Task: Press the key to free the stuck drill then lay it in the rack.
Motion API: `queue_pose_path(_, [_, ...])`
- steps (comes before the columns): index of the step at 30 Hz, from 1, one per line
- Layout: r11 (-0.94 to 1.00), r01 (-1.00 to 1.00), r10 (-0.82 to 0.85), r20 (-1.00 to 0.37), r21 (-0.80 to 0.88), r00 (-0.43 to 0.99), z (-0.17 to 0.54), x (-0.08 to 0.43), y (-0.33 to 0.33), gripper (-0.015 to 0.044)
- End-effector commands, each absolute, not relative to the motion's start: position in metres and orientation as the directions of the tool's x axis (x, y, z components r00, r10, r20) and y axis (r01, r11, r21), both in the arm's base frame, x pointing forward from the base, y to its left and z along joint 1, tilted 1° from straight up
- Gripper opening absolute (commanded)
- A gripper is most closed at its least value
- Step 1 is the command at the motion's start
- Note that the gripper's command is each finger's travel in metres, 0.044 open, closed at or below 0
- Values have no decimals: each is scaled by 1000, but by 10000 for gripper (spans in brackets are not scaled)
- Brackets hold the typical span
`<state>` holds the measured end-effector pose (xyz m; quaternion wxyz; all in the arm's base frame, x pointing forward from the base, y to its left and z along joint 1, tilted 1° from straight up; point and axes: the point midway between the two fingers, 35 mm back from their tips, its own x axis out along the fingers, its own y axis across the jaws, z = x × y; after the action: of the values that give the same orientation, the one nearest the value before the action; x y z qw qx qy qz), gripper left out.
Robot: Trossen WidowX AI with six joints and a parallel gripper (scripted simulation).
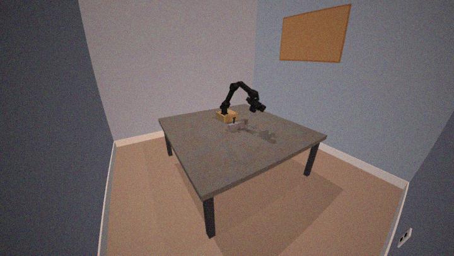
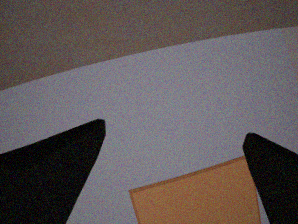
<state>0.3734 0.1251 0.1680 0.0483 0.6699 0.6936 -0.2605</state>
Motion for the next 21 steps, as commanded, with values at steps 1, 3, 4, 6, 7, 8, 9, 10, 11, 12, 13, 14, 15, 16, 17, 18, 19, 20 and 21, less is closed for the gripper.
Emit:
queue_pose_path(1, [-33, 954, 904, -416, -297, -98, 168, 373, 125, 374])
queue_pose_path(3, [-33, 954, 904, -416, -297, -98, 168, 373, 125, 321])
queue_pose_path(4, [-33, 954, 904, -416, -297, -98, 168, 373, 125, 295])
queue_pose_path(6, [-33, 954, 904, -416, -297, -98, 168, 373, 125, 243])
queue_pose_path(7, [-33, 954, 904, -416, -297, -98, 168, 373, 125, 216])
queue_pose_path(8, [-33, 954, 904, -416, -297, -98, 168, 373, 125, 190])
queue_pose_path(9, [-29, 959, 900, -425, -281, -97, 167, 373, 124, 164])
queue_pose_path(10, [-15, 973, 888, -451, -232, -94, 165, 370, 119, 138])
queue_pose_path(11, [13, 988, 865, -494, -153, -88, 161, 367, 111, 111])
queue_pose_path(12, [57, 997, 834, -545, -60, -80, 155, 362, 100, 85])
queue_pose_path(13, [109, 994, 800, -595, 27, -71, 151, 357, 89, 59])
queue_pose_path(14, [169, 980, 763, -643, 107, -62, 146, 352, 79, 33])
queue_pose_path(15, [235, 956, 723, -689, 176, -51, 141, 347, 67, 6])
queue_pose_path(16, [307, 923, 680, -732, 233, -41, 136, 342, 56, 0])
queue_pose_path(17, [382, 881, 634, -773, 279, -30, 132, 337, 44, 0])
queue_pose_path(18, [459, 832, 585, -811, 311, -20, 128, 332, 32, 0])
queue_pose_path(19, [537, 776, 534, -845, 330, -10, 124, 327, 20, 0])
queue_pose_path(20, [613, 715, 481, -877, 336, 0, 121, 321, 8, 0])
queue_pose_path(21, [652, 681, 451, -892, 333, 5, 119, 318, 2, 0])
